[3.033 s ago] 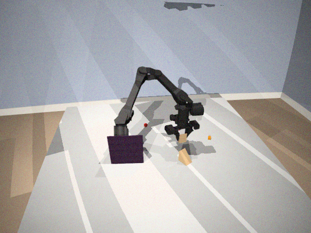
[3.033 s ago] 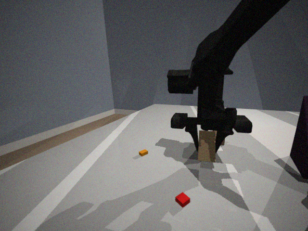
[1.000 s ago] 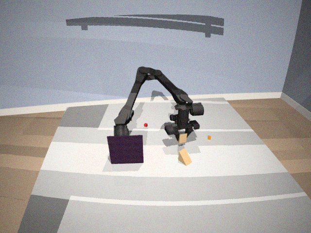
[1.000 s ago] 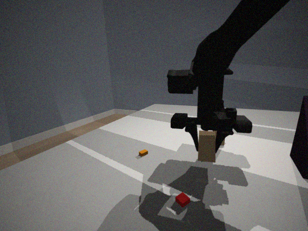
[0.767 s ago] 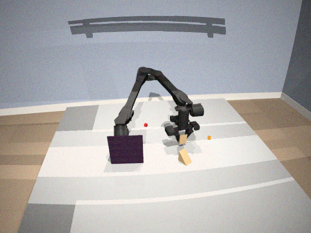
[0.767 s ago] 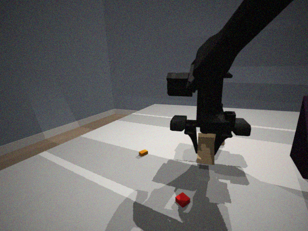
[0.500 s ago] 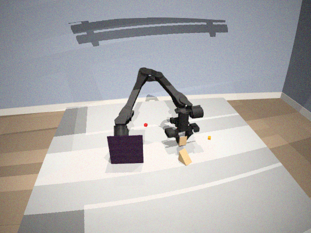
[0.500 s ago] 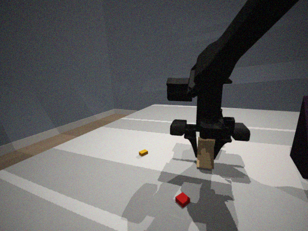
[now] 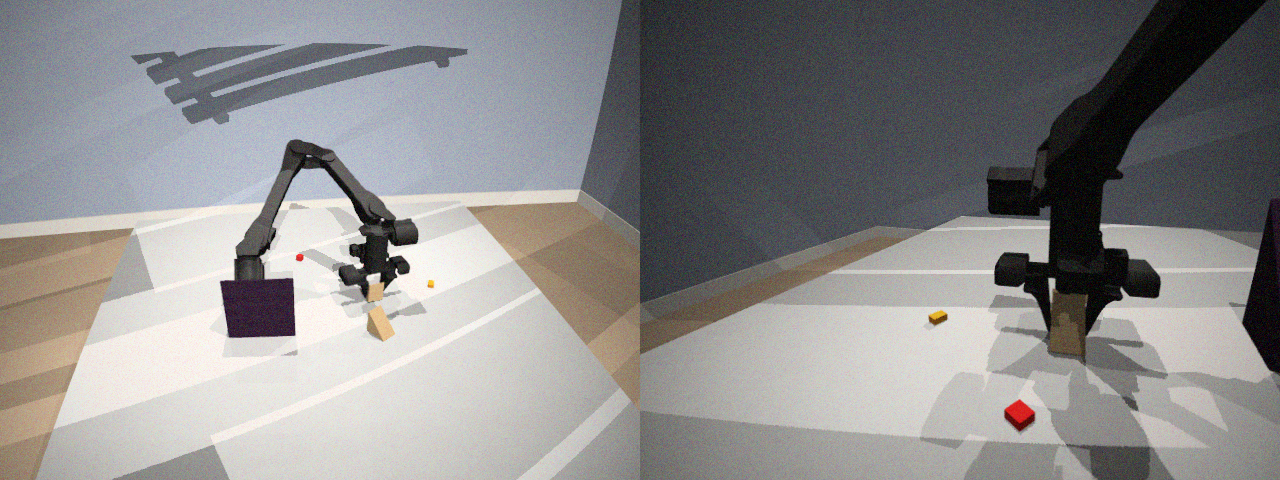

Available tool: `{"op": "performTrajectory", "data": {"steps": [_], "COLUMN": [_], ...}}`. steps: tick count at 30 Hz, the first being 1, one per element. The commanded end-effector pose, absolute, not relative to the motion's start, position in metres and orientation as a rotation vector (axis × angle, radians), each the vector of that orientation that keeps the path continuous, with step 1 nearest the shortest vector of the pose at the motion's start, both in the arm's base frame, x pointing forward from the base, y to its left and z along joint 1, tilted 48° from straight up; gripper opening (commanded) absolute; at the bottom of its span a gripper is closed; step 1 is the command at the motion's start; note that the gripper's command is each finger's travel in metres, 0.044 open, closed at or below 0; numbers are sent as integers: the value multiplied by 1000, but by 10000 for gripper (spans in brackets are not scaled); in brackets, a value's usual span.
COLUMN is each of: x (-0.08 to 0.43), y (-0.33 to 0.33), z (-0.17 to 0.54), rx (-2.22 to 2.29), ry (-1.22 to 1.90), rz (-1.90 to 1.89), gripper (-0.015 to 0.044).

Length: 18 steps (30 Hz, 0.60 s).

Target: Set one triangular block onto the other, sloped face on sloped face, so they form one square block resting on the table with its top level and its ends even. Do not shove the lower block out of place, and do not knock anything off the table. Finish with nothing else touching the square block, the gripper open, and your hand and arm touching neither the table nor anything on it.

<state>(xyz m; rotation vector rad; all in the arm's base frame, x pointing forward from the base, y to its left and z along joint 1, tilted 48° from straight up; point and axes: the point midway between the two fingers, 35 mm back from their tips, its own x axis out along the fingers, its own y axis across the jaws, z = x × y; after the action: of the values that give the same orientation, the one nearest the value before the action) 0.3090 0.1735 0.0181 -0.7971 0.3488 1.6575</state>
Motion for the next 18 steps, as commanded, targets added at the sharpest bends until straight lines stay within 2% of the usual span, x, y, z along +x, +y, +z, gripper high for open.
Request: {"op": "performTrajectory", "data": {"steps": [1,9,18], "x": [309,309,312], "y": [173,173,159], "z": [18,18,31], "rx": [-798,-798,-801], "ry": [348,348,350], "rz": [1657,1657,1657], "gripper": [236,440,440]}}
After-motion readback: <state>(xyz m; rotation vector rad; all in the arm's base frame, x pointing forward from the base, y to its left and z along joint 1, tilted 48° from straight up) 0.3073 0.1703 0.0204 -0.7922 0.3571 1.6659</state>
